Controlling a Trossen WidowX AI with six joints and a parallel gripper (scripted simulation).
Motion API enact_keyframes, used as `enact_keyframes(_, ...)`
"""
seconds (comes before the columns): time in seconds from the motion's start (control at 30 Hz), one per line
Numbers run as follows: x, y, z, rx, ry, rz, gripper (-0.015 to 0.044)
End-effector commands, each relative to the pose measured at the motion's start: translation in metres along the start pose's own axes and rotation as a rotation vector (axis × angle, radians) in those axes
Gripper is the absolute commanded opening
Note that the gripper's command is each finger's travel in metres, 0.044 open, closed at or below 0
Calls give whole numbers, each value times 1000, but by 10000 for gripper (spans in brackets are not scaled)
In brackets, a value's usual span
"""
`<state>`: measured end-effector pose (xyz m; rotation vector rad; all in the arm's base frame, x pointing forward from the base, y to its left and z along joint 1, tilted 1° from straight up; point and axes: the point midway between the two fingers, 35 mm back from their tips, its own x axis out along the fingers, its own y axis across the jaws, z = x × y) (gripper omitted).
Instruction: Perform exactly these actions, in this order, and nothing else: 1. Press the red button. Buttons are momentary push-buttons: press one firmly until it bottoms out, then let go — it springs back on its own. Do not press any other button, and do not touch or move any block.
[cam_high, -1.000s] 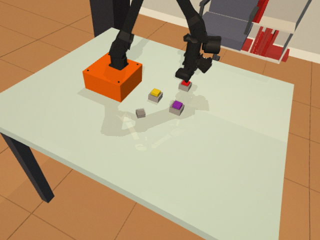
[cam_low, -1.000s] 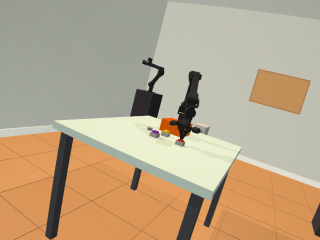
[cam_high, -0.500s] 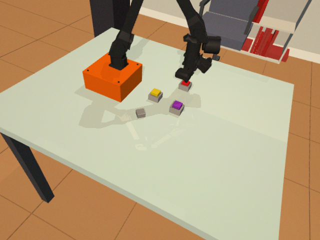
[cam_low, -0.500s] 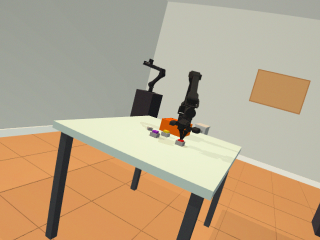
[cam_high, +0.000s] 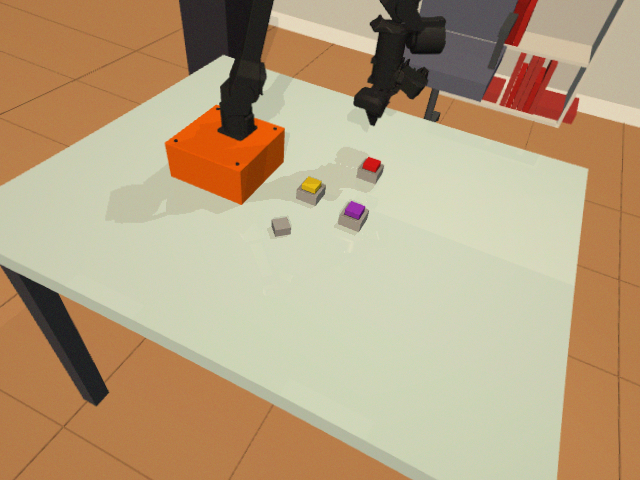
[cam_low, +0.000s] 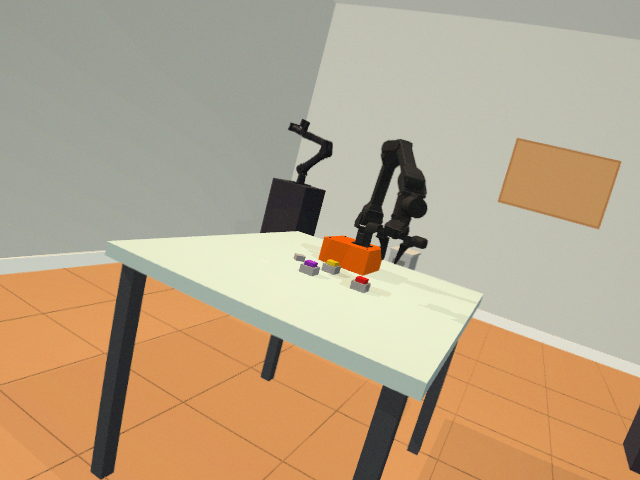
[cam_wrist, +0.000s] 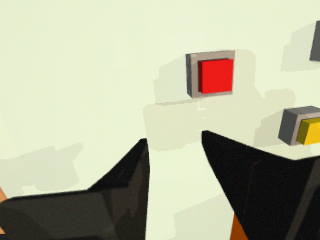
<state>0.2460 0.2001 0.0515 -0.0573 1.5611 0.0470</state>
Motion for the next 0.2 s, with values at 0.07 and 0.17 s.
enact_keyframes(0.07,-19,18,-14,7,1,4,335)
enact_keyframes(0.17,-19,18,-14,7,1,4,387)
